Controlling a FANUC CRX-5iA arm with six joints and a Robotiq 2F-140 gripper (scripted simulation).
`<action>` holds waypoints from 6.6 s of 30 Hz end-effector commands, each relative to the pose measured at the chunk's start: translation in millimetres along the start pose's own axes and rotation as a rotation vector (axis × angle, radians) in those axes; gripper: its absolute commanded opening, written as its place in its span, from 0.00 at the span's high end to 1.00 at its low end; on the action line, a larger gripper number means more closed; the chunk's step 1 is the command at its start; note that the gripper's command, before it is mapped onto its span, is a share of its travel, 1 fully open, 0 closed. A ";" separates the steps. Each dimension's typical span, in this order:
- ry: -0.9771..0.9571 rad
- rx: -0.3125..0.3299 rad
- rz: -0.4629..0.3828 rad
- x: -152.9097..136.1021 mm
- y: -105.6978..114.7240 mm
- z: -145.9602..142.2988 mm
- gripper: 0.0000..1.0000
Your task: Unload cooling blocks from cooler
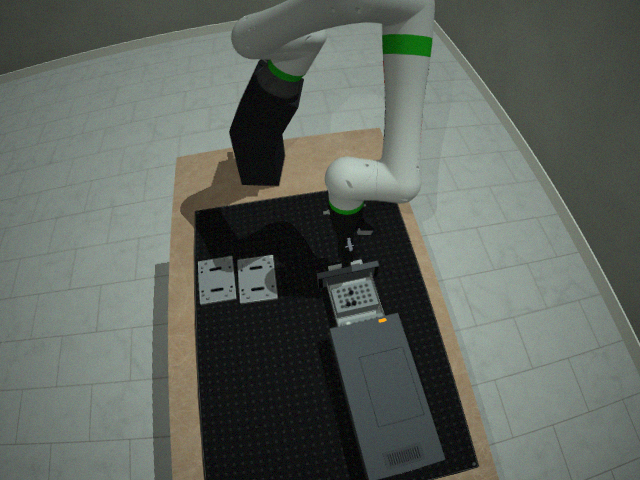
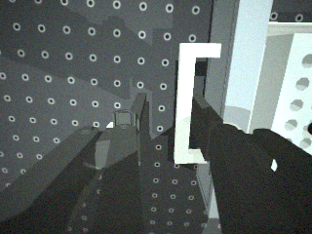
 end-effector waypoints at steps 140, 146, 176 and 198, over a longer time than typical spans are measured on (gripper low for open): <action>0.000 -0.001 0.000 -18.4 0.5 -86.7 0.66; 0.000 -0.001 0.000 -18.4 0.5 -86.6 0.66; 0.000 -0.001 0.000 -18.4 8.5 -86.6 0.66; 0.000 -0.001 0.000 -18.4 35.1 -86.2 0.66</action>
Point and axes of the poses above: the point where the finger pads meet when closed, its own y axis back along the fingers, its own z axis across the jaws, x = y × z, the point moved 10 cm from there along y, back along the fingers, and after that the axes turned 12 degrees about -y, right-handed, at the moved point
